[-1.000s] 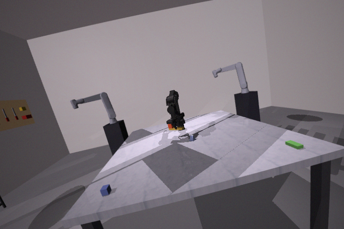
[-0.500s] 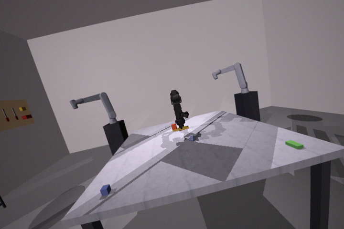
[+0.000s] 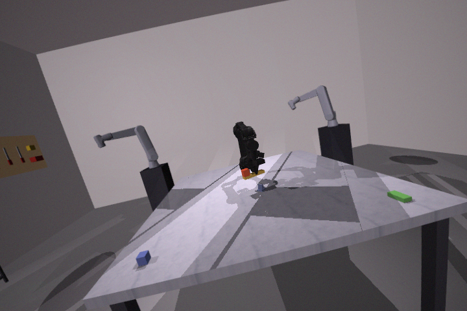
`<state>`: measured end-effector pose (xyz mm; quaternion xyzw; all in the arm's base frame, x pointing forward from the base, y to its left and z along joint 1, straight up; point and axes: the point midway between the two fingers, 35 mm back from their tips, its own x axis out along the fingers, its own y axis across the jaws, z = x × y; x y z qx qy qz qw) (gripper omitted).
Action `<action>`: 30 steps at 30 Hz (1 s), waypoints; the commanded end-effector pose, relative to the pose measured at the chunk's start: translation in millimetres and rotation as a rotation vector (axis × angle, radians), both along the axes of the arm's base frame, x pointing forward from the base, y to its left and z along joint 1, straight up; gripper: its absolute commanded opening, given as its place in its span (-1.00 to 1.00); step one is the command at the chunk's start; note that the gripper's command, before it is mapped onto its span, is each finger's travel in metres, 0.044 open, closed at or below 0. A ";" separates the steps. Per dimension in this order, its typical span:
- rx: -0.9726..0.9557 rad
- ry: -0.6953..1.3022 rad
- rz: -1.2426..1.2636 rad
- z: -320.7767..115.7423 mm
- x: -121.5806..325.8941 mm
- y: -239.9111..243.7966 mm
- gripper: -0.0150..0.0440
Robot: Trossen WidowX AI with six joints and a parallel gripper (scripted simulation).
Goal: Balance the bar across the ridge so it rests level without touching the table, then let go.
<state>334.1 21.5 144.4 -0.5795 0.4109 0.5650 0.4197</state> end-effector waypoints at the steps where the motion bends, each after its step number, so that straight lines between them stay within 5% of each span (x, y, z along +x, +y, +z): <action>1: 0.002 -0.002 0.129 0.4 4.4 14.3 -0.49; 9: -0.003 -0.003 0.387 -1.3 2.2 41.6 -0.49; 30: -0.003 -0.002 0.391 -30.6 0.1 40.7 -0.49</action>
